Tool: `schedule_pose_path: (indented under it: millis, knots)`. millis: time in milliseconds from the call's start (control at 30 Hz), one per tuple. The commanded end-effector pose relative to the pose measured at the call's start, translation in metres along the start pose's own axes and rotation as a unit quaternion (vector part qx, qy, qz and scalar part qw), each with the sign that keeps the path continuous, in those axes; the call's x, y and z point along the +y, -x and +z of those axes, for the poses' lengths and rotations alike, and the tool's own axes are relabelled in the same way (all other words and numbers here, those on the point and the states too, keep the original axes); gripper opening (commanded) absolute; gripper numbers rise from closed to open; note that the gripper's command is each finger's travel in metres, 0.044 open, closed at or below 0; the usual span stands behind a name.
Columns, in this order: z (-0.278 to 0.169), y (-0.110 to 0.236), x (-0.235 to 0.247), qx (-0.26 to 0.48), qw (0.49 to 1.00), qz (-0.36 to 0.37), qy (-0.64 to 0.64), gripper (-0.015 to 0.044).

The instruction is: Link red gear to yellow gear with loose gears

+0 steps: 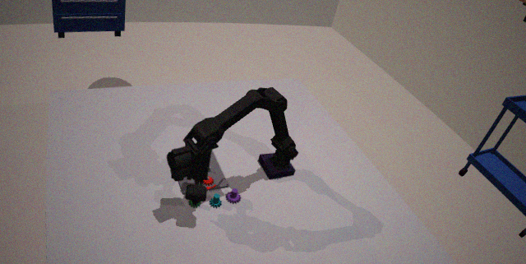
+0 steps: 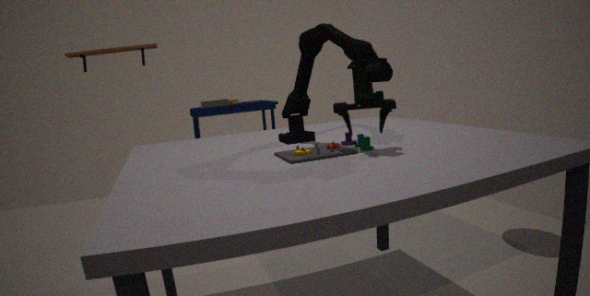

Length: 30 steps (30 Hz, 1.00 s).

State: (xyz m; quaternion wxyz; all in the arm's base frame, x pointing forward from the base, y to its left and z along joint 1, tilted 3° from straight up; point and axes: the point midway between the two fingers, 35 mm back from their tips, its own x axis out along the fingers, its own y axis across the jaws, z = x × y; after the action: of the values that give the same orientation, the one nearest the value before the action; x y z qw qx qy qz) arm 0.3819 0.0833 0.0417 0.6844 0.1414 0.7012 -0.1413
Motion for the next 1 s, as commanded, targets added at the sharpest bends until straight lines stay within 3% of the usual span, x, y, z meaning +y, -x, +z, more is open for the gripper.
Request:
schedule_pose_path:
  millis: [0, 433, 900, 967]
  knots:
    - [-0.001, -0.008, 0.000, 0.003, 1.000, -0.001, -0.002, 0.0440]
    - [-0.001, -0.021, 0.000, 0.003, 1.000, -0.001, -0.002, 0.0440]
    - [-0.001, -0.021, 0.000, 0.003, 1.000, -0.001, -0.002, 0.0072]
    - [-0.001, -0.021, 0.000, 0.003, 1.000, -0.001, -0.002, 0.0059]
